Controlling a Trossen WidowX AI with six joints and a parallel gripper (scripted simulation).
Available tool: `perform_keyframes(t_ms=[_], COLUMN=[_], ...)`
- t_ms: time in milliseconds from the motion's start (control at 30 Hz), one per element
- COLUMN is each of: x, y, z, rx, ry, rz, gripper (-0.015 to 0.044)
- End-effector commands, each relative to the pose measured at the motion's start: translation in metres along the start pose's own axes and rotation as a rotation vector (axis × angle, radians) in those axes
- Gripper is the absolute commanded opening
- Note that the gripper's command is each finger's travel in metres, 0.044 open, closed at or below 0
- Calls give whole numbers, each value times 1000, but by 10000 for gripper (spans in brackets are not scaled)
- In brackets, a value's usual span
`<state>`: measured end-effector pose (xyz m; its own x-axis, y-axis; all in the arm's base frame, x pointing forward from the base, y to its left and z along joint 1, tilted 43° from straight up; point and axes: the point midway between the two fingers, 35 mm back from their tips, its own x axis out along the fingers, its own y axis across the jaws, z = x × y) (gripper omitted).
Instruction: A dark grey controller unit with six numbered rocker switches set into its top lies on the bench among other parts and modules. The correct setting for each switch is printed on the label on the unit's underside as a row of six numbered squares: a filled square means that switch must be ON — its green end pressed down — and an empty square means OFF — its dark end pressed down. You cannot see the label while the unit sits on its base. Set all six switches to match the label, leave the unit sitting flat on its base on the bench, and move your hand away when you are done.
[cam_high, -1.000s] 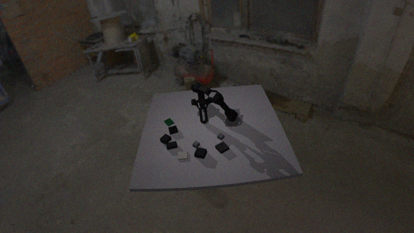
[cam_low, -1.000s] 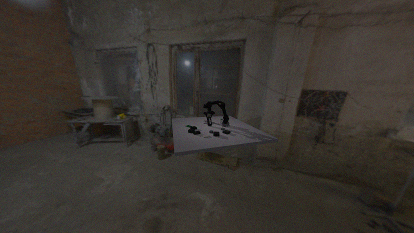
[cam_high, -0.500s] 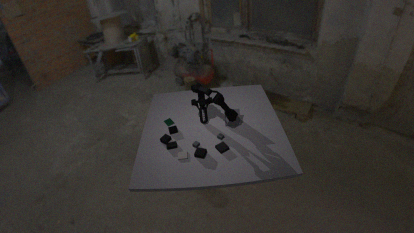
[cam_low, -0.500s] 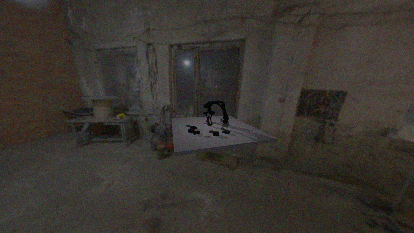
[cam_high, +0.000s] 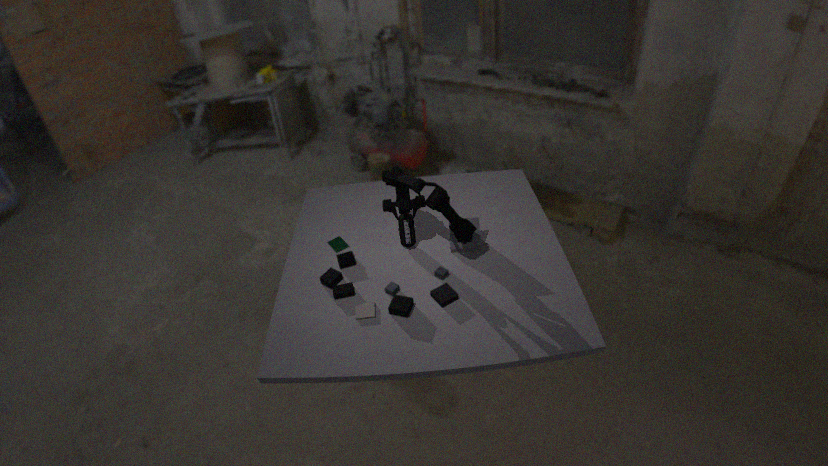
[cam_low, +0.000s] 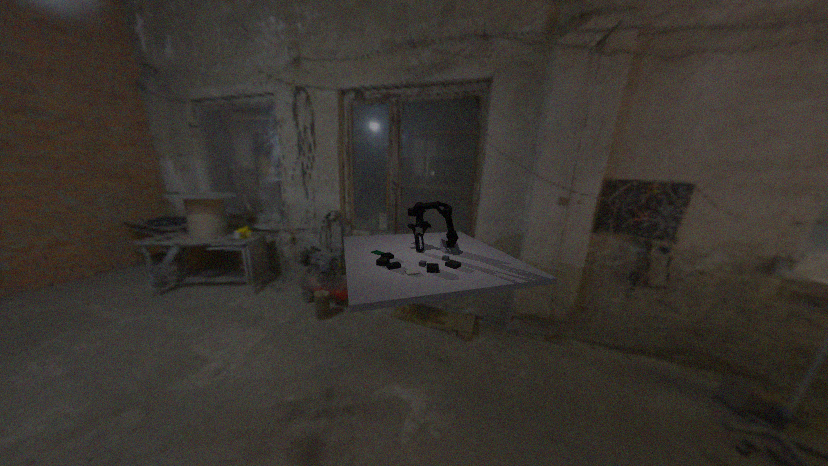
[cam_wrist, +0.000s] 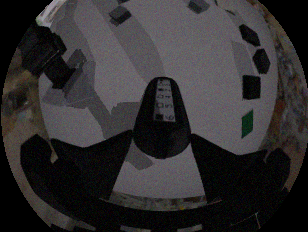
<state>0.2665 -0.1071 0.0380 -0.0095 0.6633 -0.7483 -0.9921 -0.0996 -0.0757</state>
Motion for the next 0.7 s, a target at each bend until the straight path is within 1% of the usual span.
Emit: perform_keyframes(t_ms=[0, 667], x=[0, -2], y=[0, 0], z=[6, 25], rx=[9, 10], ry=[-13, -14], rz=[-2, -2], gripper=[336, 337])
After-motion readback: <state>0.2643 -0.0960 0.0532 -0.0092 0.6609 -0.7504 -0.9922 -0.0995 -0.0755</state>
